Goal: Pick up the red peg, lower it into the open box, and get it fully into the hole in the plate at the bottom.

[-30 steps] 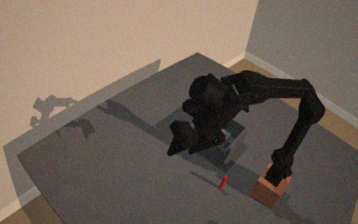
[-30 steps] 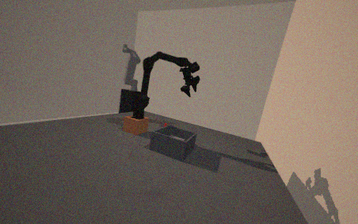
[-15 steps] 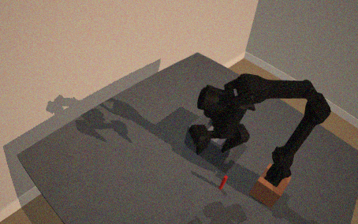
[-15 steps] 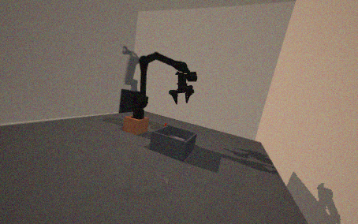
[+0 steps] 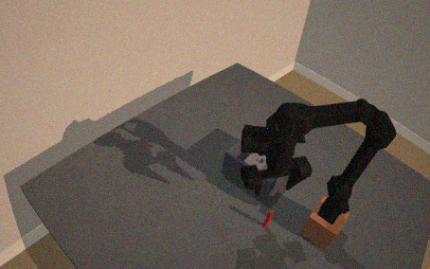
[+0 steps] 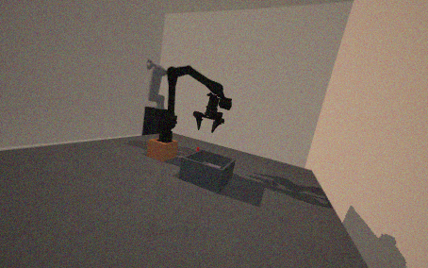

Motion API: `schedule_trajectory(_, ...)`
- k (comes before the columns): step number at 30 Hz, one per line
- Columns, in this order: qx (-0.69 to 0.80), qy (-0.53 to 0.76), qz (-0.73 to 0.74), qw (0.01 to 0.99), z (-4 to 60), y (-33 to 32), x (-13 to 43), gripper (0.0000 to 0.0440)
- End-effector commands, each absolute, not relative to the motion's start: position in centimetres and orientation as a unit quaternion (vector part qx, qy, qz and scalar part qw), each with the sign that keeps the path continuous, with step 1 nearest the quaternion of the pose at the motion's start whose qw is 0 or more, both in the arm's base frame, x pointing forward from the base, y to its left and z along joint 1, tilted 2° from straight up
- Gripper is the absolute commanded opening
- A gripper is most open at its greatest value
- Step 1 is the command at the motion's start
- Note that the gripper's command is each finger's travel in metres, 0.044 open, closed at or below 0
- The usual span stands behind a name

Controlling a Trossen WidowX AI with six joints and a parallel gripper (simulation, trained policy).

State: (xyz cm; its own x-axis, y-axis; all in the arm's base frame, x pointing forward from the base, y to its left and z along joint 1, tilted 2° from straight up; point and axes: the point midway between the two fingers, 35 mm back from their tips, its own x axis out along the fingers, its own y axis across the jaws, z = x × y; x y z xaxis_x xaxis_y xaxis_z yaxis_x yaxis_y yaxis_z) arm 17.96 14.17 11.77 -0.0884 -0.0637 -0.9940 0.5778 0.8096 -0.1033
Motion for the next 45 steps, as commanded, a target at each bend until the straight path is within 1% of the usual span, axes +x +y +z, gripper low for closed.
schedule_trajectory(1,0.171,0.701,-0.272,0.637,10.6,13.4,17.3,0.0440)
schedule_trajectory(18,0.140,0.708,-0.324,0.612,5.4,12.2,16.1,0.0440)
schedule_trajectory(39,0.147,0.687,-0.326,0.632,-2.2,11.8,16.3,0.0437)
schedule_trajectory(41,0.145,0.687,-0.325,0.633,-2.7,11.7,16.2,0.0423)
schedule_trajectory(42,0.144,0.687,-0.325,0.633,-3.0,11.6,16.2,0.0407)
schedule_trajectory(45,0.142,0.689,-0.328,0.631,-3.8,11.5,15.9,0.0332)
